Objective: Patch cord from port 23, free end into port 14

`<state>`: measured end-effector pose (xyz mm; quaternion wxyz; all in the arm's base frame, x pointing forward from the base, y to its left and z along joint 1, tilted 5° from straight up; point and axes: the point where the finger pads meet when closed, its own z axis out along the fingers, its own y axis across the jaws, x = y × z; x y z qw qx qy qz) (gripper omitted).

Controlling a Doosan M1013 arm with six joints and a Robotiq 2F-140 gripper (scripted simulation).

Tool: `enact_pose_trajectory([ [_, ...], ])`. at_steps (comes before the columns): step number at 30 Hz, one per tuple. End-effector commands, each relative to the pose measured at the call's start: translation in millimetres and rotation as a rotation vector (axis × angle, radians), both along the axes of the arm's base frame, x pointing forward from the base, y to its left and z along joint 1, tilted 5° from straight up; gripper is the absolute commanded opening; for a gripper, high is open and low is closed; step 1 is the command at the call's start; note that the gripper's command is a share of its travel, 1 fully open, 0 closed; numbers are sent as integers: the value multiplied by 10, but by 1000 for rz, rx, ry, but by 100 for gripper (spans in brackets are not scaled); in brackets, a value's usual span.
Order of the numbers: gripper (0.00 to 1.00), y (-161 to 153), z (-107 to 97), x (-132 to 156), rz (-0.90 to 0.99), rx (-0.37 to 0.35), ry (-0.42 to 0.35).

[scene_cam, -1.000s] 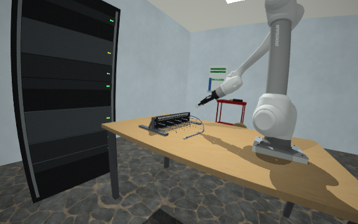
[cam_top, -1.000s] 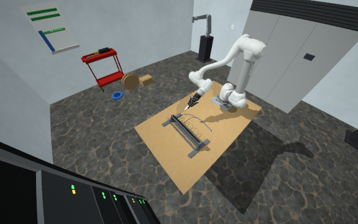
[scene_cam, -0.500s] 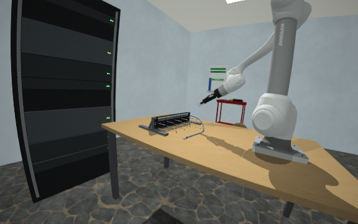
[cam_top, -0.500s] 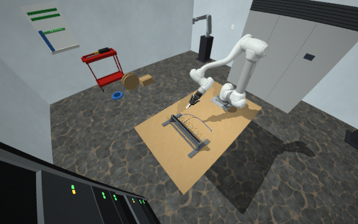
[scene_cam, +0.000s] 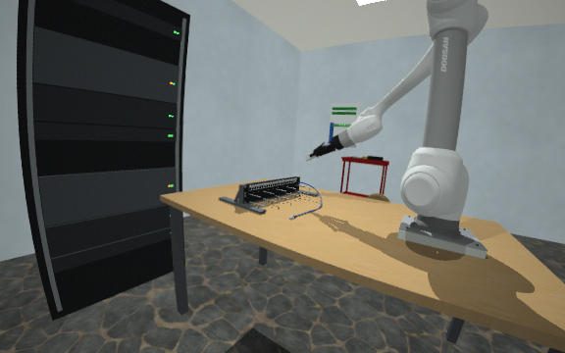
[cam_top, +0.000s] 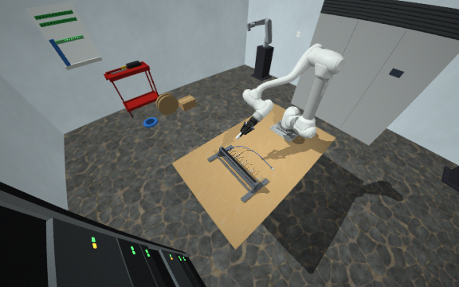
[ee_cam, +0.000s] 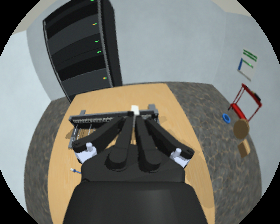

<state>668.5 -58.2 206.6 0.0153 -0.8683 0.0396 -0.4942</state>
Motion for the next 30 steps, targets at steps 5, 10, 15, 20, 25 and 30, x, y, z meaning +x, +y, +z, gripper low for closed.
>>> enact_pose_trajectory([
  [5, 0, 66, 403, 496, -179, 137, -151],
  [10, 0, 10, 547, 684, -311, 218, -209],
  [15, 0, -31, 579, 746, -388, 258, -229],
  [20, 0, -102, 529, 778, -552, 329, -241],
  [25, 0, -113, 377, 714, -693, 382, -219],
  [30, 0, -45, 133, 570, -835, 430, -166],
])
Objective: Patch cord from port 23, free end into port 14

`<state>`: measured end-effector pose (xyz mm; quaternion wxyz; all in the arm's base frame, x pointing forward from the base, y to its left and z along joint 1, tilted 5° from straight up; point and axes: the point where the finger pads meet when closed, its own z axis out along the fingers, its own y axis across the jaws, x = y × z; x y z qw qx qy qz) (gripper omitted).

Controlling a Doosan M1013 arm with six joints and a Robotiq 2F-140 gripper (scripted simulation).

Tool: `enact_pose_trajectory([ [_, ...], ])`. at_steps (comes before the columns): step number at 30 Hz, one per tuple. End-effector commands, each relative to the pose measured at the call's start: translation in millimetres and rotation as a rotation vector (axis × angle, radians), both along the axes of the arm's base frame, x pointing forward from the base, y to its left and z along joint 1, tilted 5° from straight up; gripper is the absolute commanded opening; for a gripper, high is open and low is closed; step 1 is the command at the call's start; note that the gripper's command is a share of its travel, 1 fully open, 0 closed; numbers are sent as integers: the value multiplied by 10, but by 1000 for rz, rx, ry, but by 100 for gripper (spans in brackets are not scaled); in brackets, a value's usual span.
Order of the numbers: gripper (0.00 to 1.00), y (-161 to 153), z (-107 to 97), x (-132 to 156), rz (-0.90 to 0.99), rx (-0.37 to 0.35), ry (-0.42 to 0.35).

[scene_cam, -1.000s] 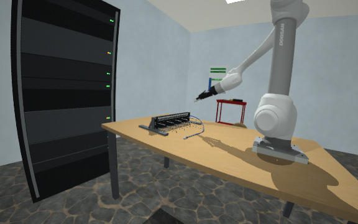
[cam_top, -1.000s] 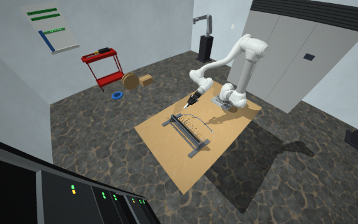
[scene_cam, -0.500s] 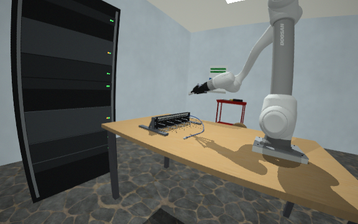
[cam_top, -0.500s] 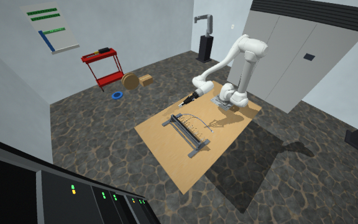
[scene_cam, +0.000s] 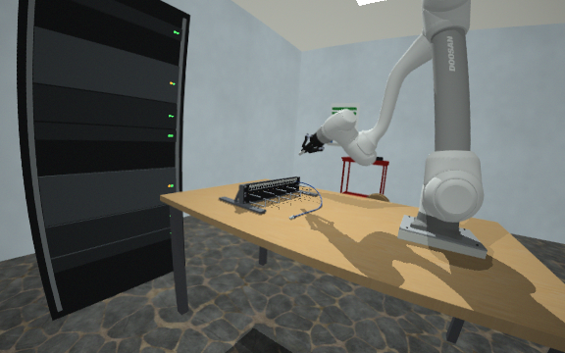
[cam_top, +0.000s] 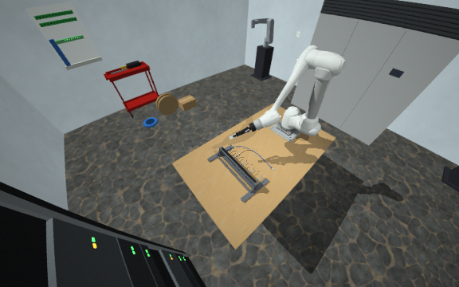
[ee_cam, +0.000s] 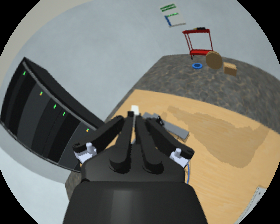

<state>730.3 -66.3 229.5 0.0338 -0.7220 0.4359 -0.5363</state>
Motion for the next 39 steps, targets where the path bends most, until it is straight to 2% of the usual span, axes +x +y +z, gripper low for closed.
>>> enact_pose_trajectory([
  [1, 0, 37, -97, -48, -116, 27, 68],
  [2, 0, 37, -97, -48, -116, 27, 68],
  [9, 0, 383, -619, -430, -288, 174, 211],
  [17, 0, 1007, -1130, -910, -408, 327, 390],
  [19, 0, 1007, -1130, -910, -408, 327, 390],
  [21, 0, 1278, -1283, -1088, -438, 381, 457],
  [29, 0, 1990, -1565, -1506, -487, 510, 617],
  [34, 0, 2453, -1676, -1749, -503, 588, 713],
  [36, 0, 2453, -1676, -1749, -503, 588, 713],
  [39, 0, 2775, -1726, -1909, -509, 641, 776],
])
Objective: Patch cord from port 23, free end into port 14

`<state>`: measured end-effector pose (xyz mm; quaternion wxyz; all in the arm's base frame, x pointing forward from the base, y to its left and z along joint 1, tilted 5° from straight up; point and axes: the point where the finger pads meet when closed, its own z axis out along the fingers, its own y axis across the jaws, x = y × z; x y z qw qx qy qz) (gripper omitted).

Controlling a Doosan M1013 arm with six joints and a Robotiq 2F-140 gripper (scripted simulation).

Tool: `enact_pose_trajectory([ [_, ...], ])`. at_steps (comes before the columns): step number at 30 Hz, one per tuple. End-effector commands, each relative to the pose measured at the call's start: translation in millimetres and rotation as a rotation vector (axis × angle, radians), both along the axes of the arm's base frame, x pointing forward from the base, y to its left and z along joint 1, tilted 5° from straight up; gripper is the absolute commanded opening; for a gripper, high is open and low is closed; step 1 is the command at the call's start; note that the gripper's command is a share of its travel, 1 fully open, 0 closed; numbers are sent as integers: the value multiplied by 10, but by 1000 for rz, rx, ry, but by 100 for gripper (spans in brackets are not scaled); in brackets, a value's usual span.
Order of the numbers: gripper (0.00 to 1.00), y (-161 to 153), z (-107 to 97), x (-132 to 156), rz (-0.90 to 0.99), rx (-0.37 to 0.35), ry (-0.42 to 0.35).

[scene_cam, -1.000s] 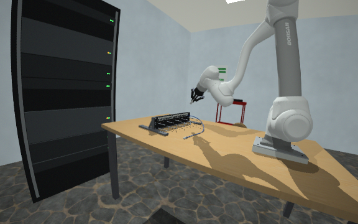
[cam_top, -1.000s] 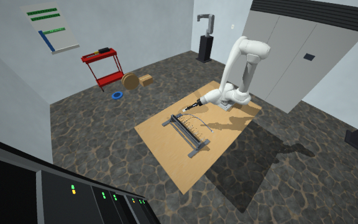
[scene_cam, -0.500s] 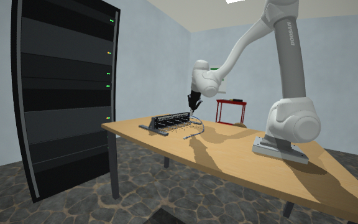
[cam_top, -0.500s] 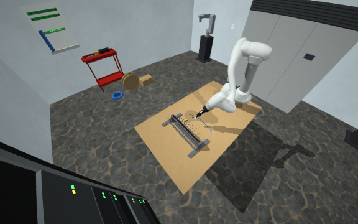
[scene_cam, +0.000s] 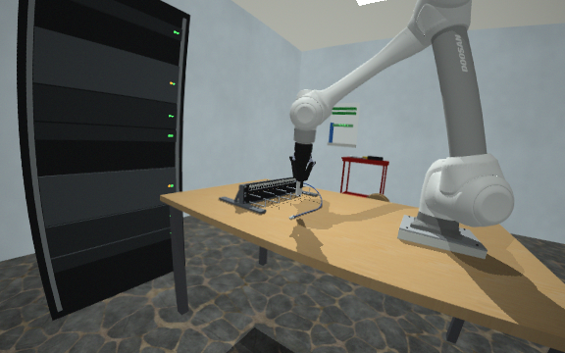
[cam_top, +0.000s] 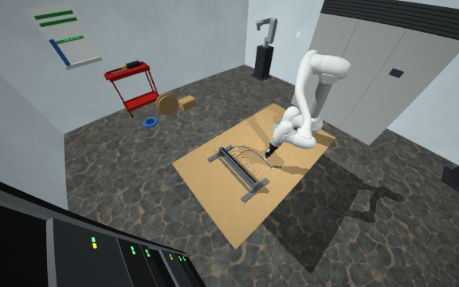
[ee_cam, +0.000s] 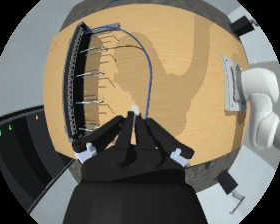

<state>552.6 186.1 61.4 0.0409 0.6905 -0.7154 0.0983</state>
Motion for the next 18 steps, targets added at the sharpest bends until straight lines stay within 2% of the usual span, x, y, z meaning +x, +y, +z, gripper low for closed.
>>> enact_pose_trajectory([
  [1, 0, 334, -54, -171, -7, 66, 62],
  [7, 0, 594, -74, -293, -13, 118, 100],
  [18, 0, 614, -75, -302, -14, 122, 103],
])
